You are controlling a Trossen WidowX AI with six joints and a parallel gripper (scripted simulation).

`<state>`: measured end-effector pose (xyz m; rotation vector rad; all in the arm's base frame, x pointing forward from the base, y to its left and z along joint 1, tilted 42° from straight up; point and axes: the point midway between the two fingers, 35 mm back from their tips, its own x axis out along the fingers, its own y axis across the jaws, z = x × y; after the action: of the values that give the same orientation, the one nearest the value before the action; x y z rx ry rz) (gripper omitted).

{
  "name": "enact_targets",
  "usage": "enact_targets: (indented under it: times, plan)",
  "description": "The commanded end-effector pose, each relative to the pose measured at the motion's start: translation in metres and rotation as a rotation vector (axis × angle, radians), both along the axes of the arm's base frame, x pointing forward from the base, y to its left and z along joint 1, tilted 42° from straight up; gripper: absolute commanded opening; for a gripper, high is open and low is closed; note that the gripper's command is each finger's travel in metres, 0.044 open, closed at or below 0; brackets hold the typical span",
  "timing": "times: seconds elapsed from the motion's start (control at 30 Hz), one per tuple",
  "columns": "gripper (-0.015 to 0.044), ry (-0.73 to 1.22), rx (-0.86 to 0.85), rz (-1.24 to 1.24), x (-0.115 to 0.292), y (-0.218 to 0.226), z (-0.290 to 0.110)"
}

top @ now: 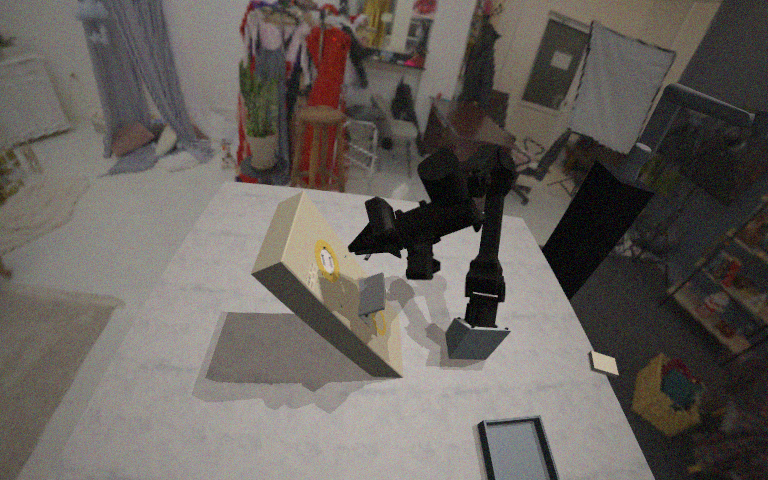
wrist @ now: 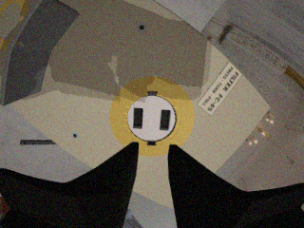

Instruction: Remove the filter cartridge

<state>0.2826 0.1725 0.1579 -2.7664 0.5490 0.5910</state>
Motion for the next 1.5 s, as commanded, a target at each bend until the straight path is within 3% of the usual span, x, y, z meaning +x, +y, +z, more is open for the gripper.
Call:
enact_targets:
  times: [0.0, 0.77, 1.47]
  plan:
    - [0.0095, 0.008, -0.004, 0.003, 0.006, -0.002, -0.006]
    - [0.0095, 0.001, -0.006, 0.004, 0.037, -0.015, -0.020]
    - [0.0095, 0.000, -0.006, 0.005, 0.038, -0.014, -0.022]
